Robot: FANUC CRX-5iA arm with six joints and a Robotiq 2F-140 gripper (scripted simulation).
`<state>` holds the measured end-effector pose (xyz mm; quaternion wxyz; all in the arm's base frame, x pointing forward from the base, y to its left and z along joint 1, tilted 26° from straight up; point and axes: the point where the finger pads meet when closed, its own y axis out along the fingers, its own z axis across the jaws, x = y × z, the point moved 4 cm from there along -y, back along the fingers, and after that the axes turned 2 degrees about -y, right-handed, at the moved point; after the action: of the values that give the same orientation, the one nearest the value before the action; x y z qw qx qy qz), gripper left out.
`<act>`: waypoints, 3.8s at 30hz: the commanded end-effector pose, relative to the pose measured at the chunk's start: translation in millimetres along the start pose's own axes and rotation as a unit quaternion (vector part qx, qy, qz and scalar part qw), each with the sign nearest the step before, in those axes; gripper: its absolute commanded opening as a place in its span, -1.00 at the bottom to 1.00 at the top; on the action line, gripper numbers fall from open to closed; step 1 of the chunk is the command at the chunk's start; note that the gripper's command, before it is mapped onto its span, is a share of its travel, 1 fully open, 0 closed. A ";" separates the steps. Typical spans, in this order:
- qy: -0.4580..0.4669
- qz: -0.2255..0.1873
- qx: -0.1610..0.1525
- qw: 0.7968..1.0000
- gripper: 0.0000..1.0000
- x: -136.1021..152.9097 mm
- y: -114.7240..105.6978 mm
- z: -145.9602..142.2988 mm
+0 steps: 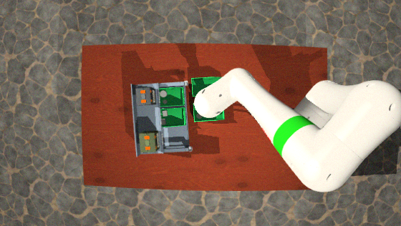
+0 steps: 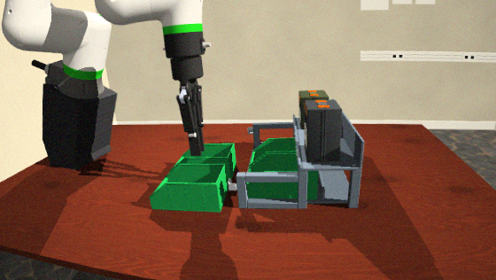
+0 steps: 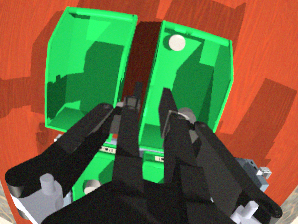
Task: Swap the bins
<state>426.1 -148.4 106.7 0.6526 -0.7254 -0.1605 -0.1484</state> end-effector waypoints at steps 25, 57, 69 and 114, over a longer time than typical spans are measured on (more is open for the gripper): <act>0.000 -0.001 0.000 1.000 -0.53 0.6 0.9 -0.4; 0.000 -0.001 0.000 1.000 -0.53 1.0 1.5 -0.7; 0.000 -0.001 0.000 1.000 -0.53 1.0 11.7 -0.7; 0.000 -0.001 0.000 1.000 -0.53 1.1 44.6 -0.7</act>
<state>445.8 -153.1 66.6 0.6526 -0.7254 -0.1606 -0.1484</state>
